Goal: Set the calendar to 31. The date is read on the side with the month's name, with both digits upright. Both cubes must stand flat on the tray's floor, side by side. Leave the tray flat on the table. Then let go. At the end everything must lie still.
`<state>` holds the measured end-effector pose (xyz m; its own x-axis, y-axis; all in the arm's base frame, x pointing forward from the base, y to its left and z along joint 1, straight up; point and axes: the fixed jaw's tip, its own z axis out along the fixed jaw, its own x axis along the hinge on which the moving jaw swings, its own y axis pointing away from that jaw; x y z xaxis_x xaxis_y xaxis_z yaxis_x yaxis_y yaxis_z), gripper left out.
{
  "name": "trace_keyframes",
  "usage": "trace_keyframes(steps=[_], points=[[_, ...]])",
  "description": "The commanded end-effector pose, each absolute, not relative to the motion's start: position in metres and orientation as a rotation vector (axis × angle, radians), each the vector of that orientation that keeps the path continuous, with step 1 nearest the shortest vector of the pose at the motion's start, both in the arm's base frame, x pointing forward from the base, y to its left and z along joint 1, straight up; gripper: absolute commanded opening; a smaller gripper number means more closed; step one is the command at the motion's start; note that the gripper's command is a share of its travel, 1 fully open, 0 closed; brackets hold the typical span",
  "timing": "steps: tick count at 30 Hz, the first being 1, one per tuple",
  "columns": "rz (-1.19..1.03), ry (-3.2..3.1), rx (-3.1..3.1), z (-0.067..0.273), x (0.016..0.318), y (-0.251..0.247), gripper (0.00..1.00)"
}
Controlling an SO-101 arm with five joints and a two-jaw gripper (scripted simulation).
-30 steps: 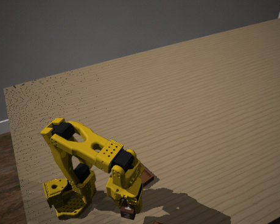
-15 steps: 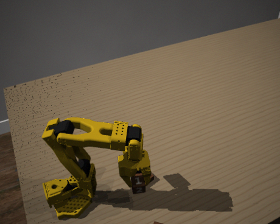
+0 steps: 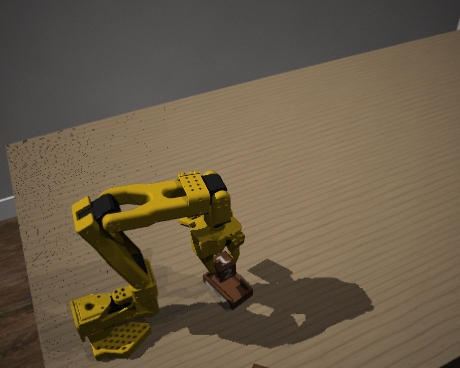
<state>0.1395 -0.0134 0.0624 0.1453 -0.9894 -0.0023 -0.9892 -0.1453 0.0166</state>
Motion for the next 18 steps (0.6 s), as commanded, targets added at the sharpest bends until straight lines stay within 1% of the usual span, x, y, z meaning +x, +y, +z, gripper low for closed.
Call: trace_keyframes(steps=[1, 18], points=[[0.021, -1.998, 2.438, 0.068, 0.146, -0.004, 0.00], [0.034, -1.915, 2.514, 0.072, 0.148, 0.007, 0.00]])
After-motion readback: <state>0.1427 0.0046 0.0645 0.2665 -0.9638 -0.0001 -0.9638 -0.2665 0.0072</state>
